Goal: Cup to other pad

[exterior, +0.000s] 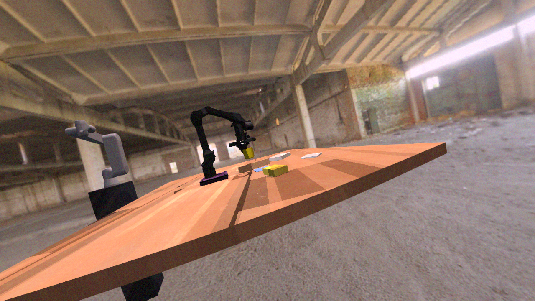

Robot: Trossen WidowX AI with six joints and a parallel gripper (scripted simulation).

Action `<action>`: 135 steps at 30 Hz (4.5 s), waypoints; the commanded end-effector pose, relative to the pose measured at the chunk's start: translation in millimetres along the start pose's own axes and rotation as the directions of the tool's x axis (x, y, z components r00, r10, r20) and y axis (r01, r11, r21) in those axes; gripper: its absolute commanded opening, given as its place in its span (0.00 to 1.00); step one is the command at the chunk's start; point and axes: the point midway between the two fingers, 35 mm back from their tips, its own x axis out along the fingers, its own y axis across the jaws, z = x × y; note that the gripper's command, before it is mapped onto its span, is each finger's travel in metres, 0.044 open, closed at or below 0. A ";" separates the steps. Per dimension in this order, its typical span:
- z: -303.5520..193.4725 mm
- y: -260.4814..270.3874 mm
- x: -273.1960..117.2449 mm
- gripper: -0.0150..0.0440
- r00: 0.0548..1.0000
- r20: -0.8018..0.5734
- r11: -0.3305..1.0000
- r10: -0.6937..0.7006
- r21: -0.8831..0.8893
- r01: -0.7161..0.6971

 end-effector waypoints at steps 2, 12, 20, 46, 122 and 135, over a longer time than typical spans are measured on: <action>6.3 9.9 -0.6 0.25 1.000 0.002 1.000 0.006 0.002 -0.006; 17.2 25.7 -1.4 0.25 1.000 0.003 1.000 0.007 0.002 -0.007; 25.5 38.7 -2.0 0.25 1.000 0.004 1.000 0.008 0.002 -0.008; 31.4 46.5 20.6 0.25 1.000 0.004 1.000 0.009 0.002 -0.009; 32.7 46.8 46.3 0.50 1.000 0.009 1.000 0.003 -0.001 -0.003; 33.0 46.3 30.2 0.50 1.000 0.007 1.000 0.006 0.000 -0.006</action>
